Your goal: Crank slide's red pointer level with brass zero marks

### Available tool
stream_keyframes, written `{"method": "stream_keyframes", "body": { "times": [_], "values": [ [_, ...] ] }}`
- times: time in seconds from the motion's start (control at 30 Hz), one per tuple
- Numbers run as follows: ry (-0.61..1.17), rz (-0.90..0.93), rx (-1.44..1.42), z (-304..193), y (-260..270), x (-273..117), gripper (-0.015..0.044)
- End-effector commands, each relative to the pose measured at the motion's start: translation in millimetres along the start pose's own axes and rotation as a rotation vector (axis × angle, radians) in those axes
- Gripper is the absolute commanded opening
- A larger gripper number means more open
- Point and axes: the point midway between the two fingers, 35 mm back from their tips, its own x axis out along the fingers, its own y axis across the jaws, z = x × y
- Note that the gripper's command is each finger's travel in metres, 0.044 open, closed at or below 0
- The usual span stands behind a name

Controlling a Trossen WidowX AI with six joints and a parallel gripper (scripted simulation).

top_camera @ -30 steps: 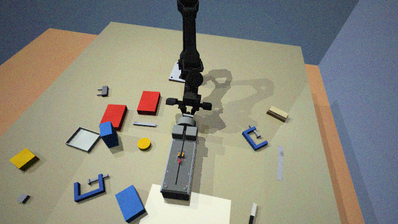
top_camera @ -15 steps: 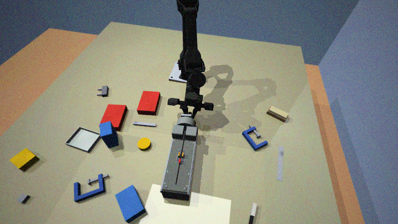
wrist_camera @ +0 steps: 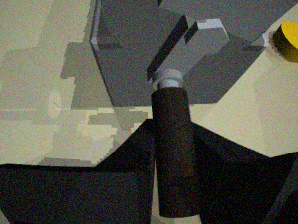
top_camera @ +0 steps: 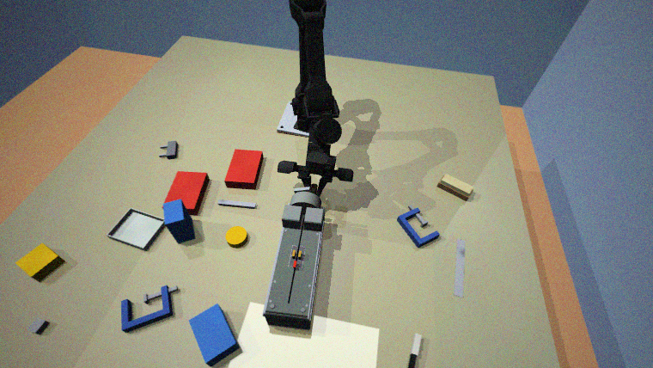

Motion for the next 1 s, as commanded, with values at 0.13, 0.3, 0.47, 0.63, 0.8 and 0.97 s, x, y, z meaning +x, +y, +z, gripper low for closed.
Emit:
{"method": "stream_keyframes", "body": {
  "times": [0.13, 0.3, 0.47, 0.63, 0.8, 0.97],
  "values": [
    [-0.002, 0.023, -0.006, 3.2, 10.6, -3.7, 0.0],
    [-0.002, 0.024, -0.006, 4.3, 12.6, -5.2, 0.0],
    [-0.002, 0.024, -0.006, 5.5, 14.1, -6.5, 0.0],
    [-0.002, 0.024, -0.006, 6.8, 15.5, -7.9, 0.0],
    [-0.002, 0.024, -0.006, 8.3, 16.9, -9.6, 0.0],
    [-0.002, 0.024, -0.005, 10.0, 18.2, -11.4, 0.0]
  ]
}}
